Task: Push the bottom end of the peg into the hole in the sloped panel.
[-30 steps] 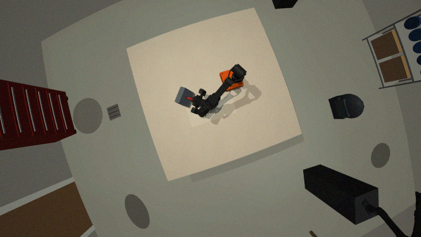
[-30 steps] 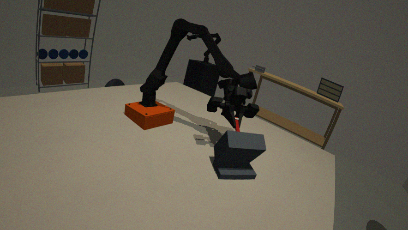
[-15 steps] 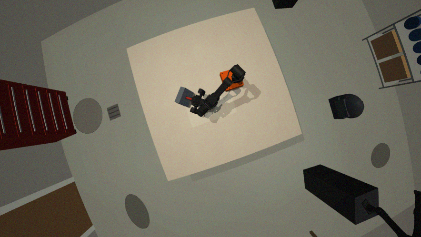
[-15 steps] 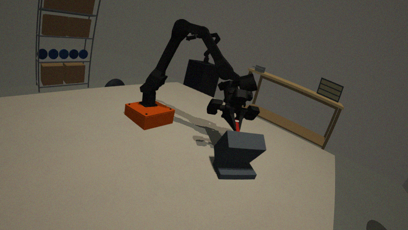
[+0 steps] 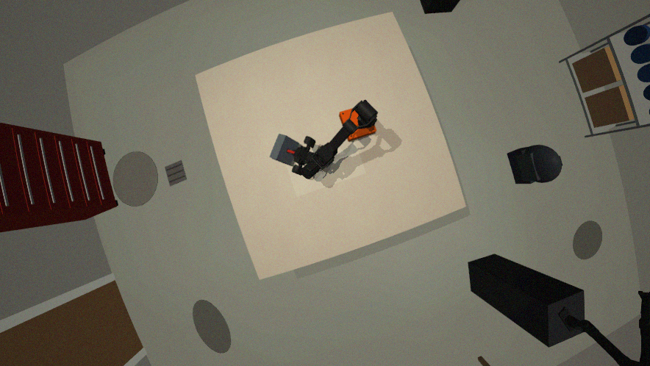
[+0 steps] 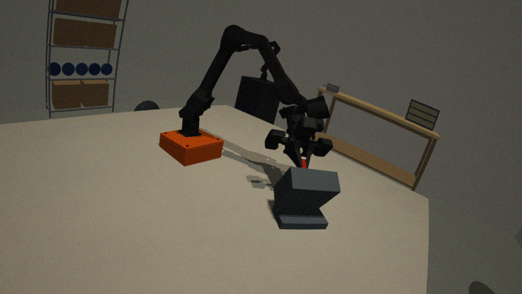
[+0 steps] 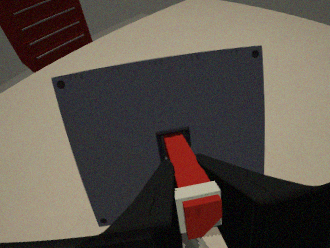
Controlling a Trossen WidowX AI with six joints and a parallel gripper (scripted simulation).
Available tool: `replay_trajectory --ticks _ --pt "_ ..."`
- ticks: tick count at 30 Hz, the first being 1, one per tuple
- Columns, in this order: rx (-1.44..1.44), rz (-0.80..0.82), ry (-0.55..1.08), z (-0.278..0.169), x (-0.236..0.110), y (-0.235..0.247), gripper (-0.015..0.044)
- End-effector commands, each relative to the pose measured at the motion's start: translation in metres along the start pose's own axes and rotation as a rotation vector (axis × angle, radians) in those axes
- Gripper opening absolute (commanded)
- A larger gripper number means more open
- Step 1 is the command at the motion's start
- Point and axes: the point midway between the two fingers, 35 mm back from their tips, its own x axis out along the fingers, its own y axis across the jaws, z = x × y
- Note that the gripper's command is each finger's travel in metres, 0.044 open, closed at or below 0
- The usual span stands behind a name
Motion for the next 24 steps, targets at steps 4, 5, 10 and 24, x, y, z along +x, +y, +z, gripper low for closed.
replay_trajectory --ticks 4,5,10,24 --pt "-0.004 0.002 0.002 -0.0005 0.0053 0.0002 0.0" --pt "-0.004 0.002 0.002 -0.0005 0.0061 0.0002 0.0" --pt "-0.004 0.002 0.002 -0.0004 0.009 0.0002 0.0" --pt "-0.001 -0.001 0.0 0.0 0.0108 -0.0003 0.0"
